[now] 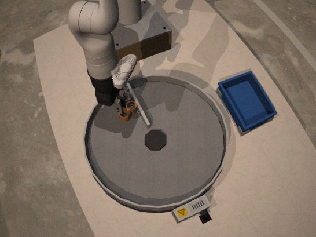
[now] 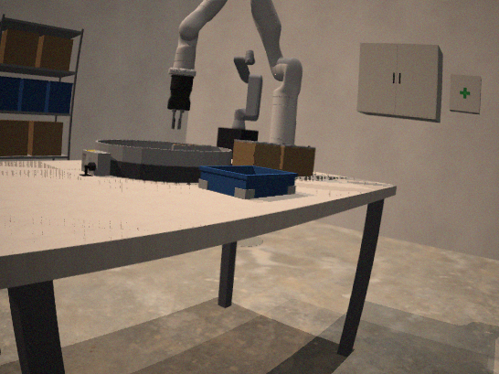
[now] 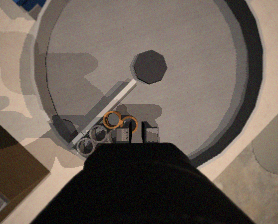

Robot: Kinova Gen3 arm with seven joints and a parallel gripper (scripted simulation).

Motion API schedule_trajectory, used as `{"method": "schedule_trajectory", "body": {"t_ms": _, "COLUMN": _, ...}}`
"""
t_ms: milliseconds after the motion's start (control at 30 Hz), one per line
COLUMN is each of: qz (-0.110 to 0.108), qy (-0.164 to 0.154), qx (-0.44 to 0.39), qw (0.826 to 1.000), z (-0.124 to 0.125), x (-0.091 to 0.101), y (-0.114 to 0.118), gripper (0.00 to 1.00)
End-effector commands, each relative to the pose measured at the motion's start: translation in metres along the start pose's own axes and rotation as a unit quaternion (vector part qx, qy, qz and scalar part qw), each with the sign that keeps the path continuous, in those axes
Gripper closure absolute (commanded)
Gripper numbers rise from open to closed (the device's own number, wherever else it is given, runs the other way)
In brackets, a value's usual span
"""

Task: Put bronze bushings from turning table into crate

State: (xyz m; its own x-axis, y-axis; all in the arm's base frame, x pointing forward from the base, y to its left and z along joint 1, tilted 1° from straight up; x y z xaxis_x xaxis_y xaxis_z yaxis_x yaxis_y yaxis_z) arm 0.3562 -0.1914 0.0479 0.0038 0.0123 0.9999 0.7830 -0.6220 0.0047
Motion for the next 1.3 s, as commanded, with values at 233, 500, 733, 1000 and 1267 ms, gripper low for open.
{"method": "schedule_trajectory", "body": {"t_ms": 233, "qz": 0.002, "qy": -0.001, "qx": 0.0, "qw": 1.0, "z": 0.0, "x": -0.013, "y": -0.001, "gripper": 0.6}}
{"method": "schedule_trajectory", "body": {"t_ms": 500, "qz": 0.002, "qy": 0.0, "qx": 0.0, "qw": 1.0, "z": 0.0, "x": -0.016, "y": -0.001, "gripper": 0.6}}
{"method": "schedule_trajectory", "body": {"t_ms": 733, "qz": 0.002, "qy": -0.001, "qx": 0.0, "qw": 1.0, "z": 0.0, "x": -0.028, "y": -0.001, "gripper": 0.6}}
{"method": "schedule_trajectory", "body": {"t_ms": 1000, "qz": 0.002, "qy": -0.001, "qx": 0.0, "qw": 1.0, "z": 0.0, "x": -0.028, "y": -0.001, "gripper": 0.6}}
{"method": "schedule_trajectory", "body": {"t_ms": 1267, "qz": 0.002, "qy": -0.001, "qx": 0.001, "qw": 1.0, "z": 0.0, "x": -0.042, "y": -0.001, "gripper": 0.6}}
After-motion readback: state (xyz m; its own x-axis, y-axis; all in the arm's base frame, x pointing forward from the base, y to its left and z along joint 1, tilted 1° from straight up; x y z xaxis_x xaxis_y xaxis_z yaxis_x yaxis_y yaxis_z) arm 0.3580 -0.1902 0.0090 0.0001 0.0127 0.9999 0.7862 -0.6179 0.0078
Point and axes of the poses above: the point where the finger pads meet when closed, its own x axis back along the fingers, its own y axis across the jaws, z = x × y, the point moved 1 cm from there along x, back along the fingers, and after that the axes turned 10 degrees about x, right-handed, at the moved point
